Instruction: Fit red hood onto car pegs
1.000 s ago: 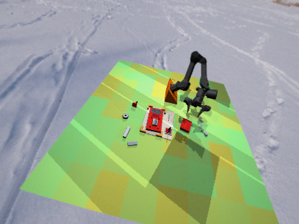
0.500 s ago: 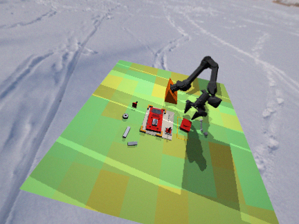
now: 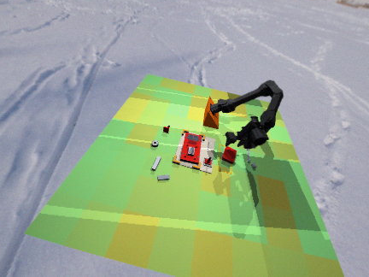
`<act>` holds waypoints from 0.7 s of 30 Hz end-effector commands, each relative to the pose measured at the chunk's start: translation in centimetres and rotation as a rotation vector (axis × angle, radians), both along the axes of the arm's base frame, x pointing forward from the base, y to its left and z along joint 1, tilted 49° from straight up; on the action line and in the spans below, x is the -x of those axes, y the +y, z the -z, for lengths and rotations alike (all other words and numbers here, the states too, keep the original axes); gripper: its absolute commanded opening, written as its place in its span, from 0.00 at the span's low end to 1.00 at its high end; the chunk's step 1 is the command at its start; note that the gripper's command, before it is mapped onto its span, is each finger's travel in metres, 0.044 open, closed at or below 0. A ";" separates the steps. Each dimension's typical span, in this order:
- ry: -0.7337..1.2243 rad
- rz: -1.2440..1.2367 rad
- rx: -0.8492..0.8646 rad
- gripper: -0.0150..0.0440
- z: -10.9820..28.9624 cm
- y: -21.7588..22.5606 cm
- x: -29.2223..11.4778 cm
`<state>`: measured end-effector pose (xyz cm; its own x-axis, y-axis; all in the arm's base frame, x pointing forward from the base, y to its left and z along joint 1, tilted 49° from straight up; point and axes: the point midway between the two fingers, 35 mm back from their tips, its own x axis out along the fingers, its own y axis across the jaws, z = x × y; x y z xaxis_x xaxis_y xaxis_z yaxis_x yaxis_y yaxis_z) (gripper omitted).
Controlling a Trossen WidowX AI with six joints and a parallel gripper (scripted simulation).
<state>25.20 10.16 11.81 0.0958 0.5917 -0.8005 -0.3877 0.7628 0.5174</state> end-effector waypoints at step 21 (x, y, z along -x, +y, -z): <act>0.504 0.420 -0.244 1.00 -0.3 -0.2 -2.7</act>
<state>28.03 9.68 12.31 0.0135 0.7504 -0.6609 0.2408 0.6391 0.7305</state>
